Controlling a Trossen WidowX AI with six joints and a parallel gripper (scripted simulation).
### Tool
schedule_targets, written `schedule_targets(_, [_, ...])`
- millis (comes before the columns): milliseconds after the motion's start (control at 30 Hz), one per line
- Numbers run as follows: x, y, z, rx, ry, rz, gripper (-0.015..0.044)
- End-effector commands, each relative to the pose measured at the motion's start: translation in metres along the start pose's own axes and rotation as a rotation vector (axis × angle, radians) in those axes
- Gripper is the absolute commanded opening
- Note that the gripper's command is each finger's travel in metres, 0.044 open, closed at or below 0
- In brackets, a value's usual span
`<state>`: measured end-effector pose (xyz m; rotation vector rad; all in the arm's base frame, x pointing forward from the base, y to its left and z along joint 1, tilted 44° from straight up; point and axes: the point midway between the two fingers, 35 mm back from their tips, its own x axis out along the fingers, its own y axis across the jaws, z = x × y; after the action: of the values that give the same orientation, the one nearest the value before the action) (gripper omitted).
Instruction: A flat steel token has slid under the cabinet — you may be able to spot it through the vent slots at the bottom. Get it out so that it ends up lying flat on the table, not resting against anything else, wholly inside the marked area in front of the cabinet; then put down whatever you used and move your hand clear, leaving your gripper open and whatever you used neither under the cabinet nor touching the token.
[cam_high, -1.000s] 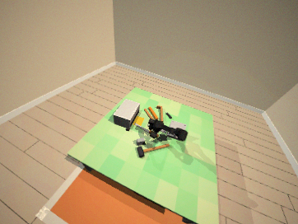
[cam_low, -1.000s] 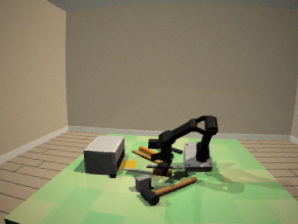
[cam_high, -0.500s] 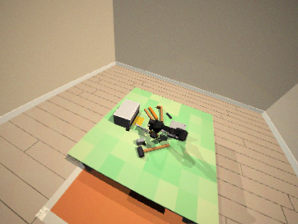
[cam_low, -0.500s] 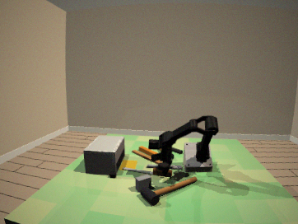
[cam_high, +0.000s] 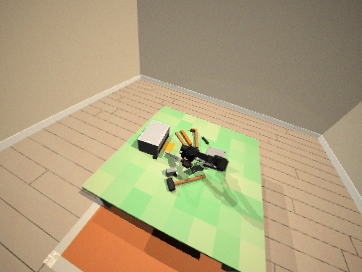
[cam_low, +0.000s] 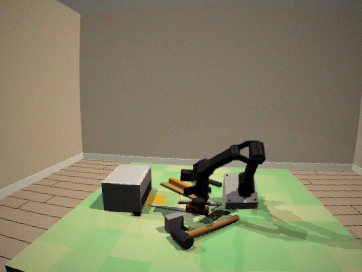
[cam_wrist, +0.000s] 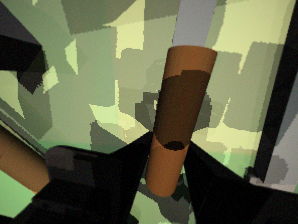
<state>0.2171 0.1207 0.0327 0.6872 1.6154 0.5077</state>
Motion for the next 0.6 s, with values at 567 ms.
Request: schedule_targets(567, [0.0, 0.0, 0.017, -0.007, 0.002, 0.002, 0.0])
